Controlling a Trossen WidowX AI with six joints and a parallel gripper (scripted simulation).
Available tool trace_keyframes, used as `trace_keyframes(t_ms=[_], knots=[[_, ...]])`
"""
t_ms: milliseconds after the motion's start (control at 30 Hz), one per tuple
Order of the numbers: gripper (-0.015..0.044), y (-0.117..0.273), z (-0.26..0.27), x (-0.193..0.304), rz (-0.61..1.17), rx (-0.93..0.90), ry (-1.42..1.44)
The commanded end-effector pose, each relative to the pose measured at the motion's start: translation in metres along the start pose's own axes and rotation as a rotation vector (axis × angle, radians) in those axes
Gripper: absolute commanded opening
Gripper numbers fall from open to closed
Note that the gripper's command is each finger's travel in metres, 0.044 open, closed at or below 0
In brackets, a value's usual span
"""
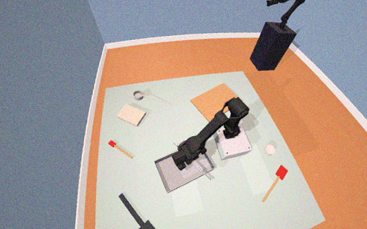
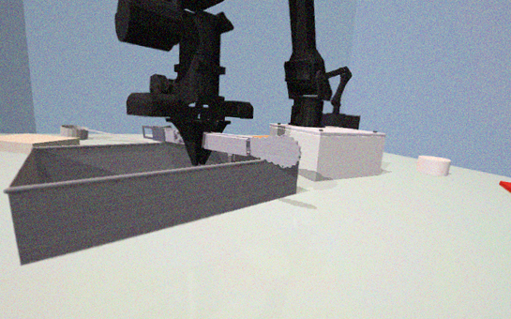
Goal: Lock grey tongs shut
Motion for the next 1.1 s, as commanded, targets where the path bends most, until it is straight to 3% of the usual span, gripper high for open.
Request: trace_keyframes(t_ms=[0,133,400,800,1067], knots=[[-0.0143,0.000,0.000,0.000,0.001,-0.001,0.000],[-0.0150,0.015,0.004,0.000,0.001,-0.002,0.000],[-0.0150,0.124,0.001,0.000,0.003,-0.001,0.000],[-0.0150,0.123,0.000,-0.002,-0.001,0.007,-0.003],[-0.0150,0.123,0.004,-0.032,-0.005,0.004,0.084]])
Point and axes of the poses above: the point midway between the two fingers, 35 mm back from their tips, its own y axis back along the fingers, its own z axis across the jaws, x = y × z, the point moved 6 cm from there along y, back along the fingers, and after that the axes turned 14 degrees about -y, right-handed, at the moved point
